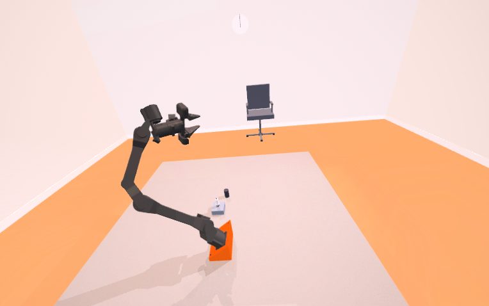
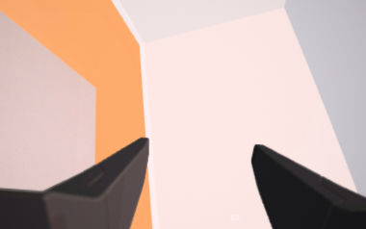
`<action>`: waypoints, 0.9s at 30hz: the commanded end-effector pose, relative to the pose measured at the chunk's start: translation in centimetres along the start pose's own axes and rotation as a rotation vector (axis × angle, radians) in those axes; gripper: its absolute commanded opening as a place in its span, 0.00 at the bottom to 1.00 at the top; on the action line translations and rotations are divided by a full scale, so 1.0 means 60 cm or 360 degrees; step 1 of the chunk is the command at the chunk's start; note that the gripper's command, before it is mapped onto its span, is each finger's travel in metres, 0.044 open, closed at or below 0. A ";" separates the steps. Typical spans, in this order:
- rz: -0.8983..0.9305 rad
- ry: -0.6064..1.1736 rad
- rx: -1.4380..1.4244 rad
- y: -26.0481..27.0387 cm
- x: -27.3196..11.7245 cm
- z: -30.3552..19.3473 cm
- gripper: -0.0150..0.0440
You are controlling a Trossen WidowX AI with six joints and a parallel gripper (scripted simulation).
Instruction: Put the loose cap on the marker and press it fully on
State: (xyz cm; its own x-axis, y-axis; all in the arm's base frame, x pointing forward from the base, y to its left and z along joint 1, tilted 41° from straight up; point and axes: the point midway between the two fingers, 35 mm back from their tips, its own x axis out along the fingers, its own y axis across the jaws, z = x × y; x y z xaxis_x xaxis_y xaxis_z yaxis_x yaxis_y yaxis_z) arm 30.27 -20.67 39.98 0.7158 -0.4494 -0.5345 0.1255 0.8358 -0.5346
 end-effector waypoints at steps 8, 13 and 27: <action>0.0983 0.0348 0.0099 0.244 0.189 -0.061 0.68; 0.1438 0.0592 0.0199 0.372 0.227 -0.104 0.68; 0.2081 0.1117 0.0466 0.561 0.227 -0.181 0.68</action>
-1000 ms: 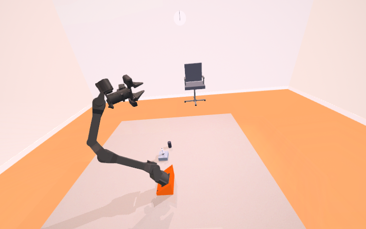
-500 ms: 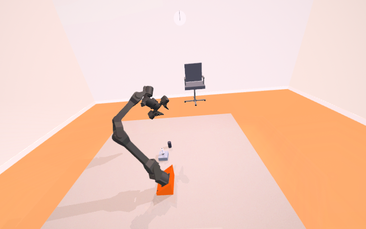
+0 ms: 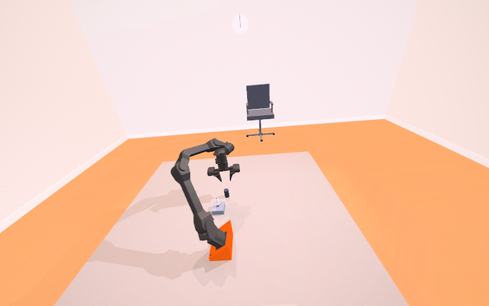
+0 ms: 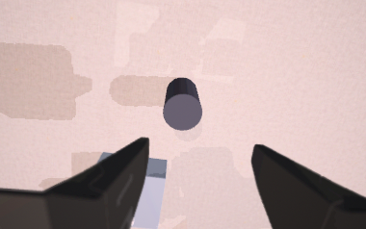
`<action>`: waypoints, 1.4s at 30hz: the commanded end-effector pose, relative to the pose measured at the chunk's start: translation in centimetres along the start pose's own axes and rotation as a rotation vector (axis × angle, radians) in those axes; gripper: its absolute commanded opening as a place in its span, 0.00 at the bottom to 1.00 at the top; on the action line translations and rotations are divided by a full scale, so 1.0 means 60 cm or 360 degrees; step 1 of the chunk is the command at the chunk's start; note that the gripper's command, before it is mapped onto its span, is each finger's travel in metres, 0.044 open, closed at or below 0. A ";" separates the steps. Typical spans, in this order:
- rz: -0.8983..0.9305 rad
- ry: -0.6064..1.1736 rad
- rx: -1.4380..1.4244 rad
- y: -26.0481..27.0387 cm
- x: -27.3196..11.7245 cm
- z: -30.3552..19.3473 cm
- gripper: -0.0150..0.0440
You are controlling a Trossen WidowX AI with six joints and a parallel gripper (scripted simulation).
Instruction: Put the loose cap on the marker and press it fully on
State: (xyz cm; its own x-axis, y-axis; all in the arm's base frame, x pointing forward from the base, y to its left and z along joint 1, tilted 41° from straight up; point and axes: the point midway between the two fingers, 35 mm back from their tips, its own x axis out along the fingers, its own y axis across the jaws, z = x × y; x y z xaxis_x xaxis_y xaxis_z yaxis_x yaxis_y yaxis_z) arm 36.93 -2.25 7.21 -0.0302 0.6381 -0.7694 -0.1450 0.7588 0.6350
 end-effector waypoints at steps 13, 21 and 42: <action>0.0033 -0.0015 0.0019 0.010 0.064 -0.009 0.68; 0.0033 -0.0017 0.0017 0.011 0.087 -0.010 0.68; 0.0035 -0.0017 0.0017 0.012 0.143 -0.009 0.68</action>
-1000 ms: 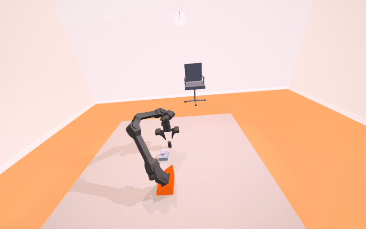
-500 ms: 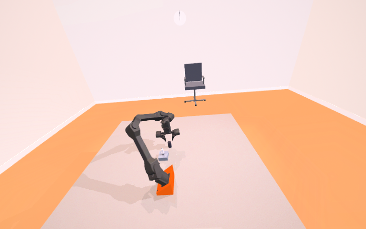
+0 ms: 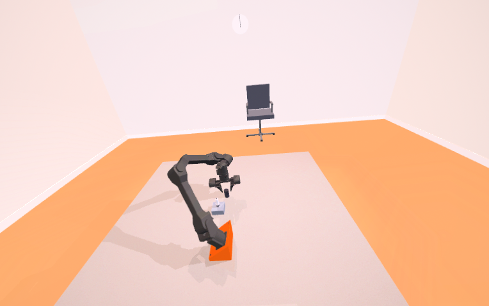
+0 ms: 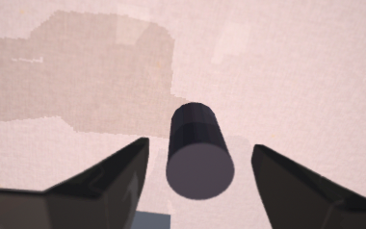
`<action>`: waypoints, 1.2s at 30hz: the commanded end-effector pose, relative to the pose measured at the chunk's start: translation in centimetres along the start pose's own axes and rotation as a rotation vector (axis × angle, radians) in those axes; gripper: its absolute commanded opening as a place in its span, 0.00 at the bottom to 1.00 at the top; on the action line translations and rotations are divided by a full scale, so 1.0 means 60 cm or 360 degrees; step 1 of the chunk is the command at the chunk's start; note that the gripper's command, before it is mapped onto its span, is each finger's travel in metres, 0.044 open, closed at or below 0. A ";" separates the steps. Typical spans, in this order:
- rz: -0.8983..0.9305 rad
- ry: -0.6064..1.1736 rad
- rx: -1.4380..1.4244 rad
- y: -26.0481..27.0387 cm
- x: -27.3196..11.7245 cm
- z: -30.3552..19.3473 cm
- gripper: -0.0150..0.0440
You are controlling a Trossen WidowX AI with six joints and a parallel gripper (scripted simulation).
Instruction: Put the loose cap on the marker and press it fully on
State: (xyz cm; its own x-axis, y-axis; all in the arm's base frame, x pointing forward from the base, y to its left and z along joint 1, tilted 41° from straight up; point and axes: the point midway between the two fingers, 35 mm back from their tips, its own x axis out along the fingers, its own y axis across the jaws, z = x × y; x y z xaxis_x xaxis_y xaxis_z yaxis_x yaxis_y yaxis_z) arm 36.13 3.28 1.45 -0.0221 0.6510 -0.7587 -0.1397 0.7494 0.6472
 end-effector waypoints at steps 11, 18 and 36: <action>0.0013 0.0000 0.0011 0.002 0.035 -0.003 0.68; 0.0012 0.0001 0.0011 0.003 0.035 -0.004 0.47; 0.0008 0.0001 0.0011 -0.001 -0.017 -0.002 0.25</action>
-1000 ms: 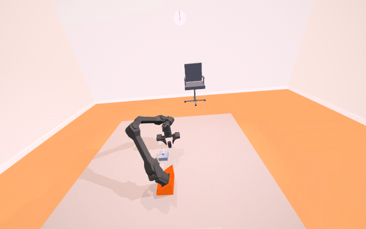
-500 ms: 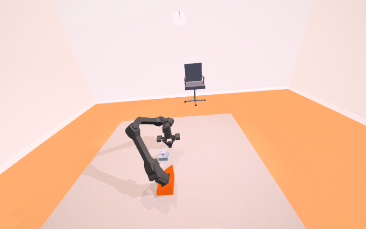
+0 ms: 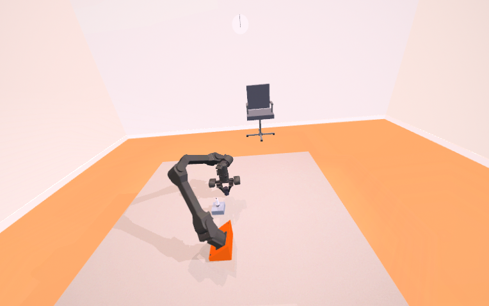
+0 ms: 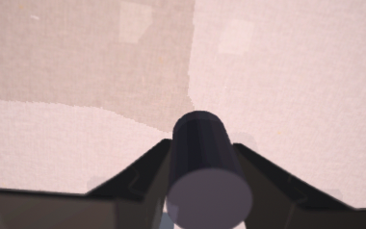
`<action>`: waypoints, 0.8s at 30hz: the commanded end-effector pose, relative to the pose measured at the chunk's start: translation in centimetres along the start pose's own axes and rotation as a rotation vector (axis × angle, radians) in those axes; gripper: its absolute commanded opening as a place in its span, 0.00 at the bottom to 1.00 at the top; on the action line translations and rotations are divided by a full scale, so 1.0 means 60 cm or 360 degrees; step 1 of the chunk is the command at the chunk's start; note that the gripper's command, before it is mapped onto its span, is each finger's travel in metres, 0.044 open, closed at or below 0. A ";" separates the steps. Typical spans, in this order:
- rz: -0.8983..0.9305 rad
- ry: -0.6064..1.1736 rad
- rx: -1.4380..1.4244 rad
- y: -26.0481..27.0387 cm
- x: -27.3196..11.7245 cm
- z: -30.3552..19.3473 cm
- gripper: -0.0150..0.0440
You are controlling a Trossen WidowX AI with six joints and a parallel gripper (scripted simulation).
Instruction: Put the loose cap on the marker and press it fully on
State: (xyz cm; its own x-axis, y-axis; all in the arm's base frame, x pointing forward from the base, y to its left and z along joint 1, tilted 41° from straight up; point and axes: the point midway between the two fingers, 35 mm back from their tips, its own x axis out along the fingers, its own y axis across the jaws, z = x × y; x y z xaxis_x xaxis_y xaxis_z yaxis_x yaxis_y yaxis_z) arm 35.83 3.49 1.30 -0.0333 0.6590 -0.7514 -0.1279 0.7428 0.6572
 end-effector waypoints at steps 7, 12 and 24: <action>-0.0012 -0.0014 -0.0007 -0.002 -0.057 0.001 0.25; -0.0011 -0.0014 -0.0007 -0.001 -0.070 0.000 0.25; -0.0014 -0.0011 -0.0004 0.018 -0.102 -0.046 0.25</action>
State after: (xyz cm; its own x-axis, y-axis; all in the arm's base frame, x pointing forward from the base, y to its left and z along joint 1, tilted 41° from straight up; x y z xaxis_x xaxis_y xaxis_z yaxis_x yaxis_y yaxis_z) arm 34.13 0.38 5.84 -0.0261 0.6575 -0.7530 -0.1316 0.7444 0.6546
